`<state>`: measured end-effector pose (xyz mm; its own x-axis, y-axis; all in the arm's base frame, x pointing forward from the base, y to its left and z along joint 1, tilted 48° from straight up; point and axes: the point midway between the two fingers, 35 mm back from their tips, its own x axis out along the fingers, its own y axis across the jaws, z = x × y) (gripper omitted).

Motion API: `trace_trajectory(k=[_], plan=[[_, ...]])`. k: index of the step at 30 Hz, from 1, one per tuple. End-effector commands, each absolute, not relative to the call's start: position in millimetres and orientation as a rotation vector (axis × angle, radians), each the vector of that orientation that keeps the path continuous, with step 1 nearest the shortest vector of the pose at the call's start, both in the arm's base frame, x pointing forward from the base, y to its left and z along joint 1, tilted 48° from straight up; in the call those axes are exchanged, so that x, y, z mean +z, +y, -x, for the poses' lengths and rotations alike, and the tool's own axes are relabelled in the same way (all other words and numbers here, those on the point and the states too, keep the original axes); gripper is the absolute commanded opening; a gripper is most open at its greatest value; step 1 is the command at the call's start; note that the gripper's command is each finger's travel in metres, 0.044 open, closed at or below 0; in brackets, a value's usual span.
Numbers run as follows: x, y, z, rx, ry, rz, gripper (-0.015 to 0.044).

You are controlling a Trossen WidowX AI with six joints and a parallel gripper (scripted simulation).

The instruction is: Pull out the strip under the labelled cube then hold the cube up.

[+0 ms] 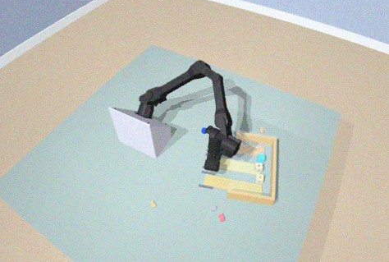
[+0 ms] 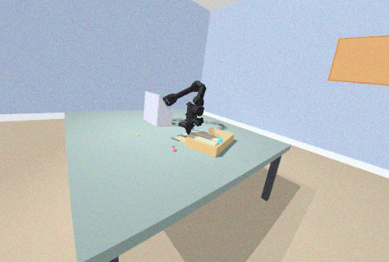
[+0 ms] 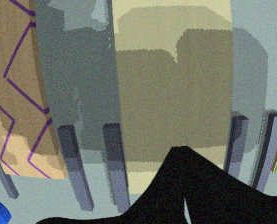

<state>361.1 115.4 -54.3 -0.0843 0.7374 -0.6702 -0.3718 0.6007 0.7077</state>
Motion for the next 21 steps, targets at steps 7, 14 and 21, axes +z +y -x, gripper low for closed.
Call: trace_trajectory(k=[7,14,21], plan=[[-61,111,-342,0.954,1.382,-0.348,0.0000],[-64,108,-331,0.954,1.383,-0.348,0.0000],[-67,105,-321,0.954,1.383,-0.348,0.0000]])
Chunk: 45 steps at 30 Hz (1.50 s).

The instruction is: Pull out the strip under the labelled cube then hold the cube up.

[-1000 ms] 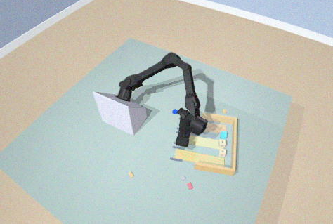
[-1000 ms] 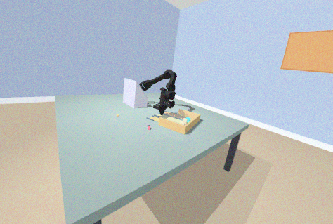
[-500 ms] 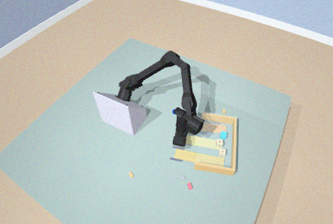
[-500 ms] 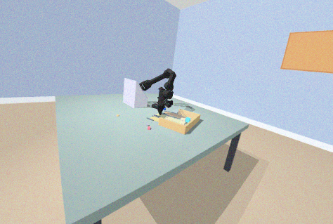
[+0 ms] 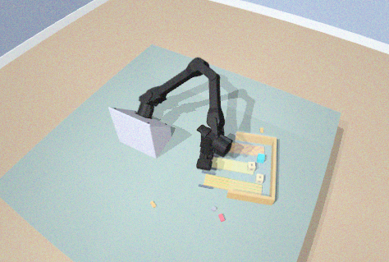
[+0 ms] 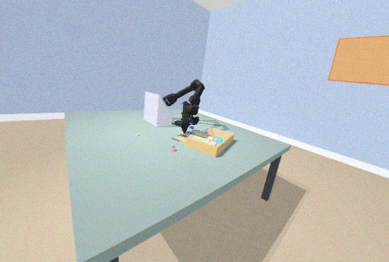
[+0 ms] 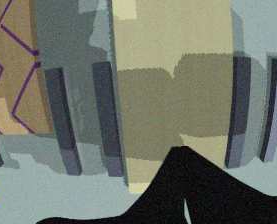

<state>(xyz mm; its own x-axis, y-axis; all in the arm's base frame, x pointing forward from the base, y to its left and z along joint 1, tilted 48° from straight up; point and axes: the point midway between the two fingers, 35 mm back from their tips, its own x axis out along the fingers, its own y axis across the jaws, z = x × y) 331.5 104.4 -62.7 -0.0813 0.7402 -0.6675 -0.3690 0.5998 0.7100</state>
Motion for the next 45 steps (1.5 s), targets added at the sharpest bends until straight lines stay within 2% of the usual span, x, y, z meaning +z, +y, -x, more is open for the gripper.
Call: trace_trajectory(k=[1,45], plan=[[-67,104,-320,0.954,1.384,-0.348,0.0000],[-83,83,-257,0.953,1.387,-0.348,0.0000]])
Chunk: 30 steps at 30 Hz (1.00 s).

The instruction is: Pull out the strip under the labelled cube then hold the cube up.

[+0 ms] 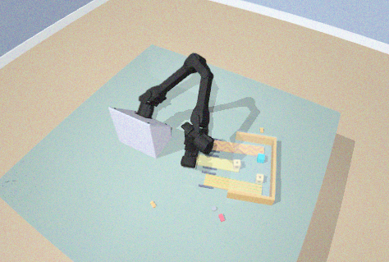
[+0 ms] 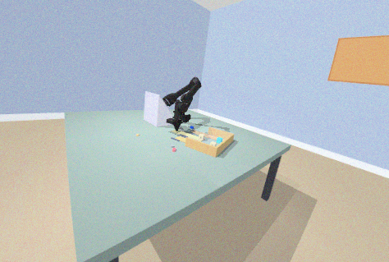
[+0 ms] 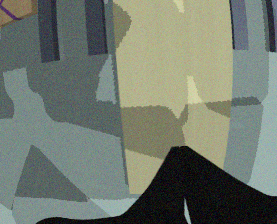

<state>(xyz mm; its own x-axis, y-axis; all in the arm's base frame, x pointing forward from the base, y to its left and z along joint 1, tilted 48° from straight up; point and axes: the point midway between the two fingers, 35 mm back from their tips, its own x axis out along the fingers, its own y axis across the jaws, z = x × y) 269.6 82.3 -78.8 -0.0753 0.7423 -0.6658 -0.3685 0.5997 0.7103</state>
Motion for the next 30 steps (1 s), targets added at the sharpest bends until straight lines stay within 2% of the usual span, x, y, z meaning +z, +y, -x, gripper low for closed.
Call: trace_trajectory(k=[1,30], plan=[[-83,82,-256,0.953,1.387,-0.348,0.0000],[-93,68,-215,0.952,1.388,-0.349,0.0000]])
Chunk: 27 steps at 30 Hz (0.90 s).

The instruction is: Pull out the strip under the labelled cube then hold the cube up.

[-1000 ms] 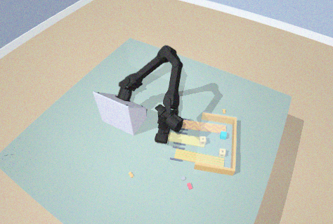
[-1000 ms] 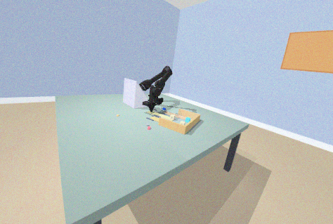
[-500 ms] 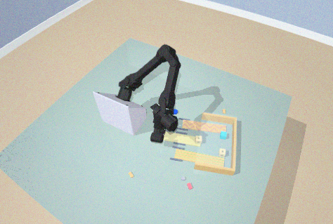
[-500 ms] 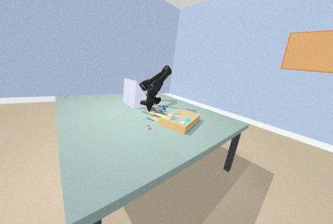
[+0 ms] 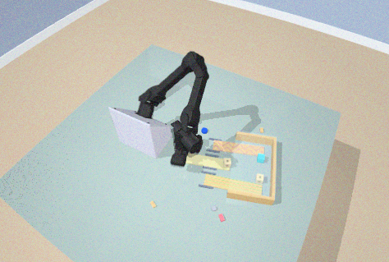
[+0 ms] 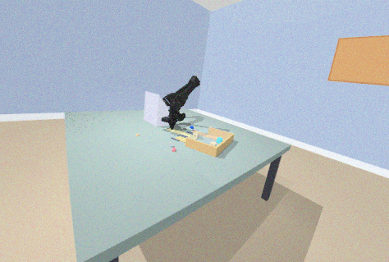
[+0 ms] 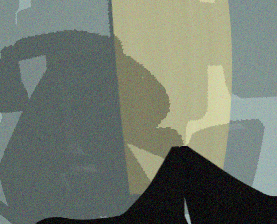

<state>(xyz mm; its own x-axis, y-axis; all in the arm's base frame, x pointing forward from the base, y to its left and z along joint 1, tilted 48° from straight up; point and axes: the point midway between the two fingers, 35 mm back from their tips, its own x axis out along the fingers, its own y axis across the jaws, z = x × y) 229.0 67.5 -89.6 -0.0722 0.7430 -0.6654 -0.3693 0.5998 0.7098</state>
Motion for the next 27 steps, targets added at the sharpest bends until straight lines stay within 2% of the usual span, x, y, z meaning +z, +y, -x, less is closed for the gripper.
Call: trace_trajectory(k=[1,27], plan=[[-93,68,-214,0.952,1.388,-0.349,0.0000],[-98,62,-196,0.951,1.389,-0.349,0.0000]])
